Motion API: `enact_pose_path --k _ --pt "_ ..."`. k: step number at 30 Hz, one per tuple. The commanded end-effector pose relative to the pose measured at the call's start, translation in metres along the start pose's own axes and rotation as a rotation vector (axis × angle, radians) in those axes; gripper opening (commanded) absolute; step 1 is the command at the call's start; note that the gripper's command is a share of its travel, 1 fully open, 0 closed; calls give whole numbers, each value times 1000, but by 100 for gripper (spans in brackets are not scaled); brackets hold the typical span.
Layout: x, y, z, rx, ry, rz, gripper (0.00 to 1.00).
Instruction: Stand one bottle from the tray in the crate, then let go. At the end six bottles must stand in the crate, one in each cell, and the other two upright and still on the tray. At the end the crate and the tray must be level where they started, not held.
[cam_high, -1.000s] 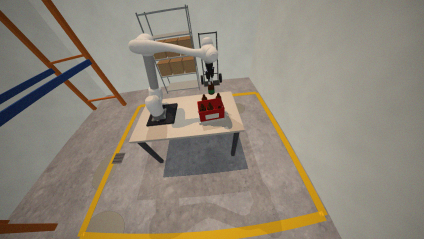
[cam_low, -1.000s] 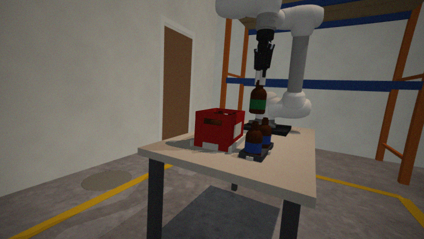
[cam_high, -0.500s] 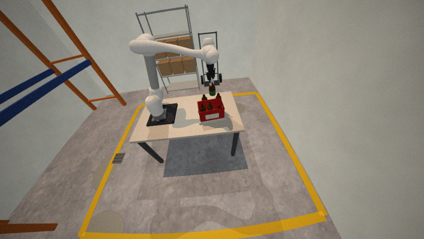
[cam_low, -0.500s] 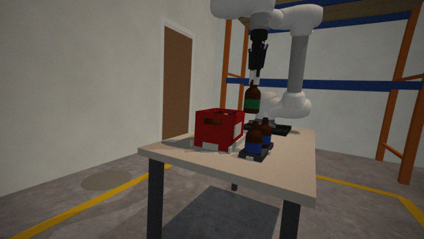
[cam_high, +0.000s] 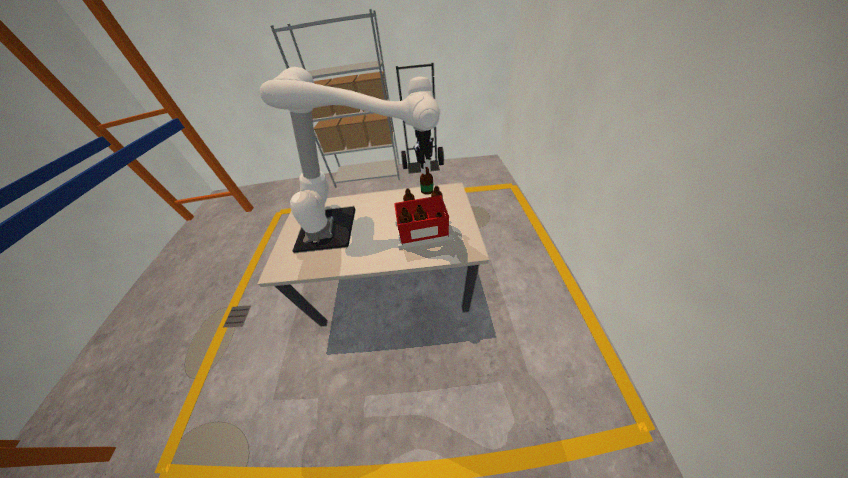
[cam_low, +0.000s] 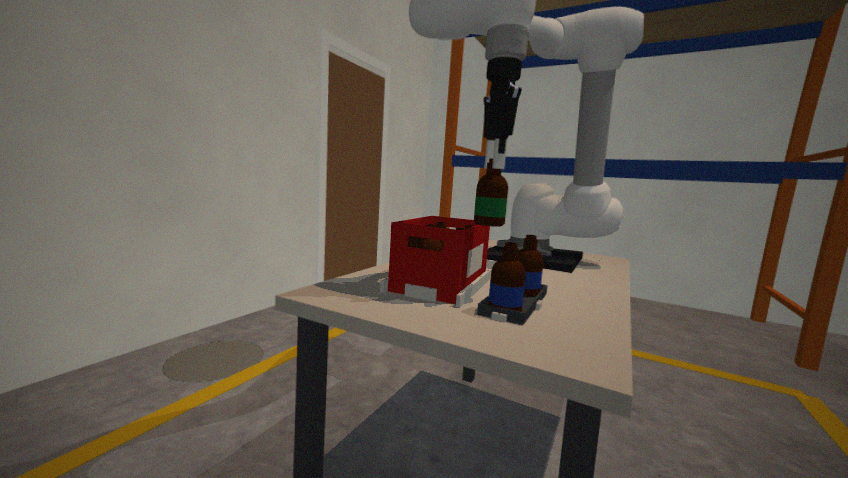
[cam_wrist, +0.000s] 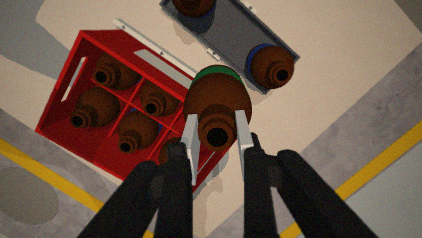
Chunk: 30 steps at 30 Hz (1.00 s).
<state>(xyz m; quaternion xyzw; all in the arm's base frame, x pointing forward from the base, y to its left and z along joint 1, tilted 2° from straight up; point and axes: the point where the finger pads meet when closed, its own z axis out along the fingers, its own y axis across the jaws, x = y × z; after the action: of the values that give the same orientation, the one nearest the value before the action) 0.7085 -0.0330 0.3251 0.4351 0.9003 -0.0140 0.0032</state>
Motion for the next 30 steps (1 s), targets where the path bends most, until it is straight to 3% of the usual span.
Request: enact_pose_path --k 1,30 --pt "-7 -3 0 0 0 0 0" --pt "-58 -27 0 0 0 0 0"
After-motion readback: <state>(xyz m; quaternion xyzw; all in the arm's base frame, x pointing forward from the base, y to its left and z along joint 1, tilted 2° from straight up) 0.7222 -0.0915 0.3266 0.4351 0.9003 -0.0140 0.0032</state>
